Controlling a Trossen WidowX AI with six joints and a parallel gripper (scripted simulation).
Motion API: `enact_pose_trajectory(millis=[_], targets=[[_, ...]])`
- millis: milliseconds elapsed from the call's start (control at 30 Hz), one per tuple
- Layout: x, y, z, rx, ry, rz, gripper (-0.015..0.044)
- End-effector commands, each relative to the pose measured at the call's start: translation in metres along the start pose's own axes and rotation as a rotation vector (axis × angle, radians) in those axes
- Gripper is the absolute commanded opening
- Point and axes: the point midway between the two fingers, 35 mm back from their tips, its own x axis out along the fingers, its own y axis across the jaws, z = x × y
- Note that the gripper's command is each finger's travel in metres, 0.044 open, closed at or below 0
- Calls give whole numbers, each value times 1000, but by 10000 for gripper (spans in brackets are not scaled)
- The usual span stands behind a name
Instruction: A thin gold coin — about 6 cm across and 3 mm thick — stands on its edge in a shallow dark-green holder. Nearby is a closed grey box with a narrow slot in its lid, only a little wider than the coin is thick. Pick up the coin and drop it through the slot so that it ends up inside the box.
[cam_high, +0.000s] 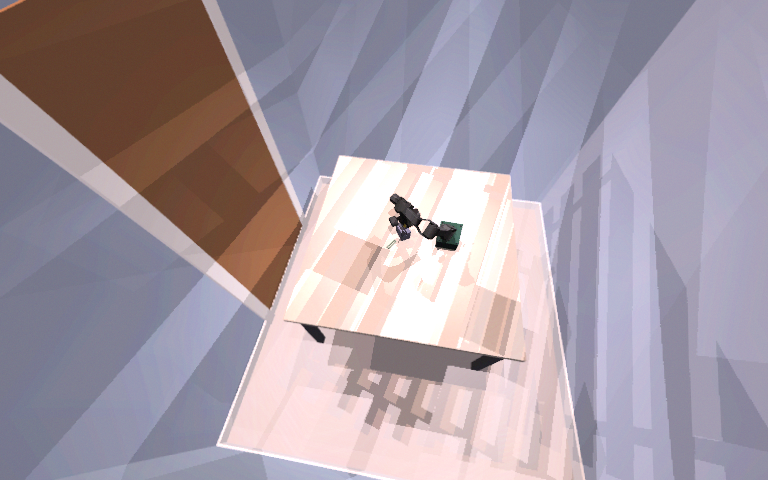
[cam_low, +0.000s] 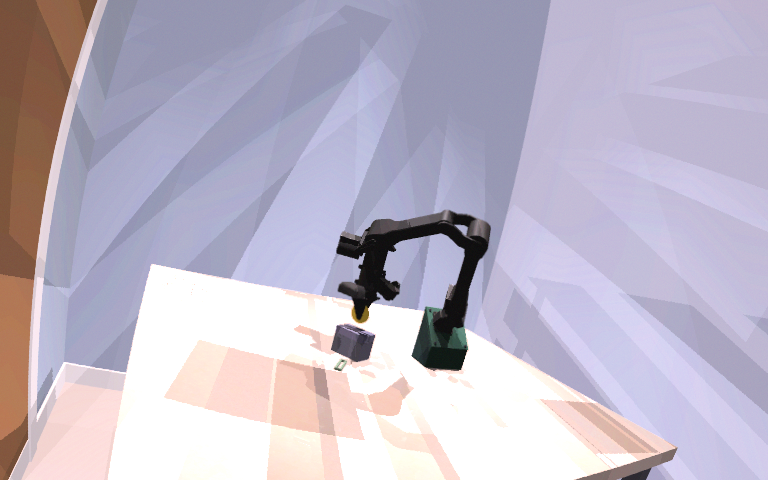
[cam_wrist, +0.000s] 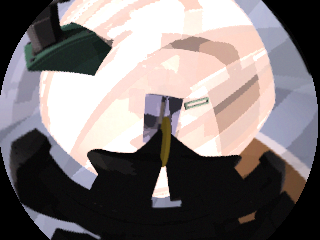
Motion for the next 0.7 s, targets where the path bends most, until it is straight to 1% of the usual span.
enact_pose_trajectory(millis=[0, 667], targets=[[0, 1, 0, -3, 0, 1, 0], [7, 2, 3, 11, 0, 0, 0]])
